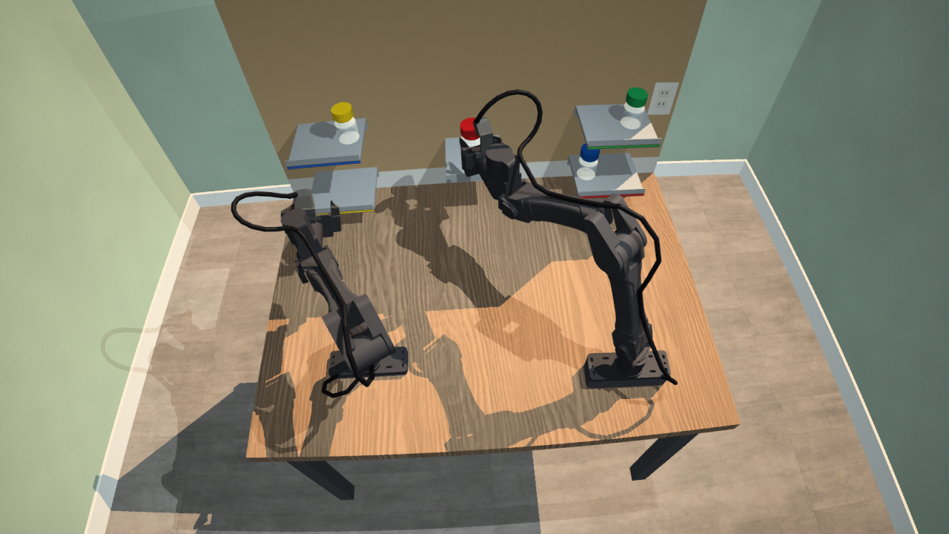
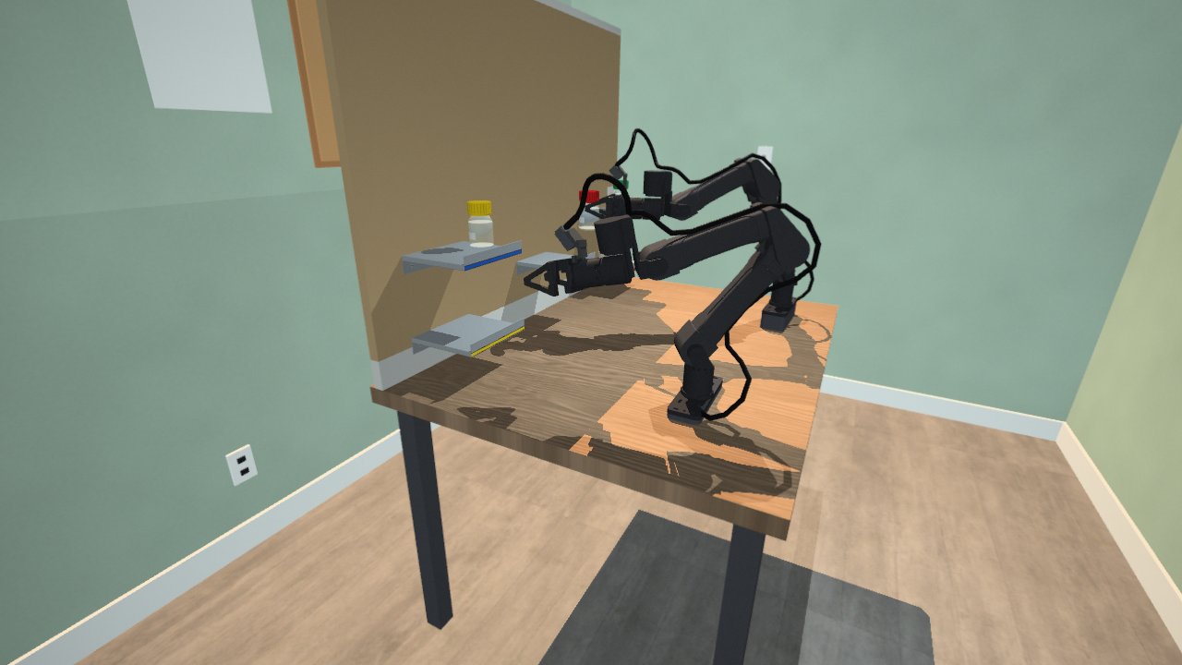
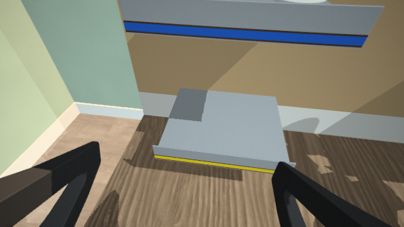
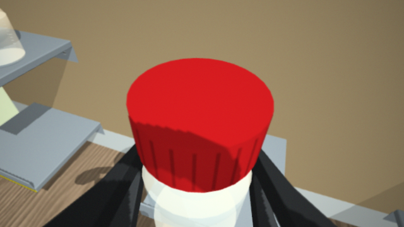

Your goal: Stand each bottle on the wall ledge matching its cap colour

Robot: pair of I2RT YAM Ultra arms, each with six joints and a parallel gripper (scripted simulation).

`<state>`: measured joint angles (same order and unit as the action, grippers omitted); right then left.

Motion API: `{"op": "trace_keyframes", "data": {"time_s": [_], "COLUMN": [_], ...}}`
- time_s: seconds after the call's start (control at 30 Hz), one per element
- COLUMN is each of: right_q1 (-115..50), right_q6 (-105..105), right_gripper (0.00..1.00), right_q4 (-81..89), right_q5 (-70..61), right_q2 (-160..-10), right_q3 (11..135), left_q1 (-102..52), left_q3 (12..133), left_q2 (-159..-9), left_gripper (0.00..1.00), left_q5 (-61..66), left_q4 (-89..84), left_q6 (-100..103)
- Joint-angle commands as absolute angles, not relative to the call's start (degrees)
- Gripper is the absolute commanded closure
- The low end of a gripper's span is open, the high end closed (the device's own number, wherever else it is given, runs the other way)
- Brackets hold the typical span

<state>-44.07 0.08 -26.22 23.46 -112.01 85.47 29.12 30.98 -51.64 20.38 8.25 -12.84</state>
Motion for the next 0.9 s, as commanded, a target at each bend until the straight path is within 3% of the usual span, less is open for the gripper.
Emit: {"op": "trace_keyframes", "data": {"time_s": [0.0, 0.43, 0.87], "right_q1": [-45.5, -47.1, -46.0], "right_q6": [0.3, 0.1, 0.0], "right_gripper": [0.48, 0.48, 0.48], "right_q4": [-30.8, -31.4, -31.3], "right_q5": [24.8, 28.0, 29.1], "right_q2": [-107.2, -100.6, -99.7], "right_q3": [82.3, 71.7, 69.8], "left_q1": [29.8, 29.8, 28.4], "left_q3": [31.4, 31.4, 33.4], "left_q2": [-50.9, -50.9, -49.7], "left_gripper": [0.00, 0.00, 0.00], "left_q5": [20.8, 20.8, 19.0], "left_q4": [9.6, 9.6, 3.1], "left_q6": [-13.1, -13.1, -12.3]}}
